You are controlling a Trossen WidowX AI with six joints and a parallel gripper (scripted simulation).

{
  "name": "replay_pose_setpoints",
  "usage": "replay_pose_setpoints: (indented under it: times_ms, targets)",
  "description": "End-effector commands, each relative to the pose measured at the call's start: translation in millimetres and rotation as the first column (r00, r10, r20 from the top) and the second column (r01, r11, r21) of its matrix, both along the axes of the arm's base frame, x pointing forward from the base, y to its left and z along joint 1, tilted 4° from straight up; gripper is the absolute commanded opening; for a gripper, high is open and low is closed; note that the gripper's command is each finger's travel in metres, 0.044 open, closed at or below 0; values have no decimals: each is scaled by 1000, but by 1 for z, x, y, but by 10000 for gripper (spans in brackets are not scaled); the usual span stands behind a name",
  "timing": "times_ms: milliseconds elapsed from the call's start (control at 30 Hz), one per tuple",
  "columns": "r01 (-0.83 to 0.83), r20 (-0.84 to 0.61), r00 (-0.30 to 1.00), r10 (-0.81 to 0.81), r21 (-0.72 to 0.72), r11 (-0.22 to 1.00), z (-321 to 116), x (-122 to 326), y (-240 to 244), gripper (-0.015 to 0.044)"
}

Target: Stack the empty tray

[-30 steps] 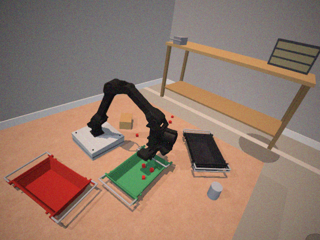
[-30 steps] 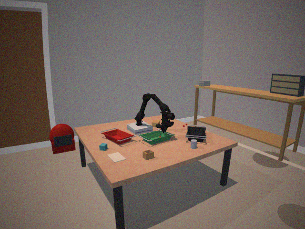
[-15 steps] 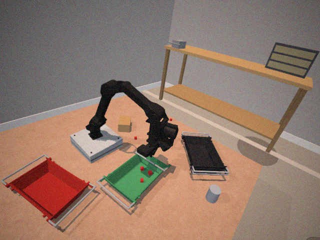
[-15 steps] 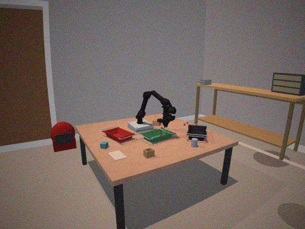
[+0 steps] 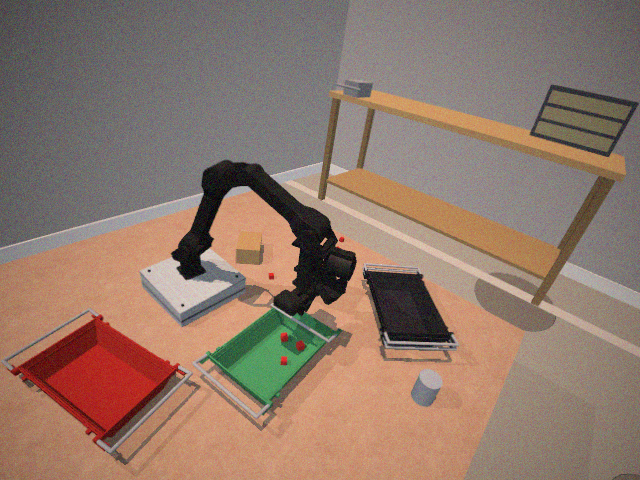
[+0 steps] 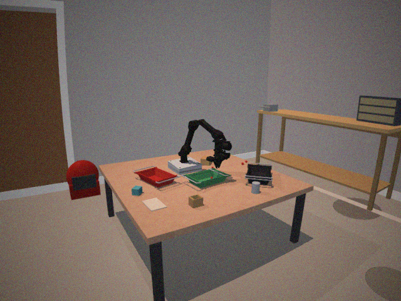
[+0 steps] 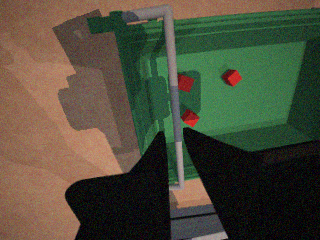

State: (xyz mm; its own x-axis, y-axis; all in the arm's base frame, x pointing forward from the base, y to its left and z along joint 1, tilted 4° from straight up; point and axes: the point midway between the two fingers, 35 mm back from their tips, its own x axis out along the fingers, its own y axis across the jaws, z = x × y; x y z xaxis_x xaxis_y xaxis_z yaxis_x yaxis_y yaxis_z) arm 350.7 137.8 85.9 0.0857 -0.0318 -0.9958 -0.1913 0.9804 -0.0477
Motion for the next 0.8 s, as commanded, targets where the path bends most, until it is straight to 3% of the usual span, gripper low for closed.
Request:
replay_pose_setpoints:
  times_ms: [0, 333, 700, 733, 767]
  targets:
    - [-1, 1, 1000, 1, 0, 1000, -1, 0, 0, 80]
    - [-2, 6, 1000, 2, 2, 1000, 12, 2, 2, 80]
    - [-11, 59, 998, 10, 24, 1000, 142, -14, 3, 80]
    - [7, 47, 999, -8, 23, 1000, 110, -3, 4, 80]
    - [66, 47, 997, -67, 30, 997, 108, 0, 1, 80]
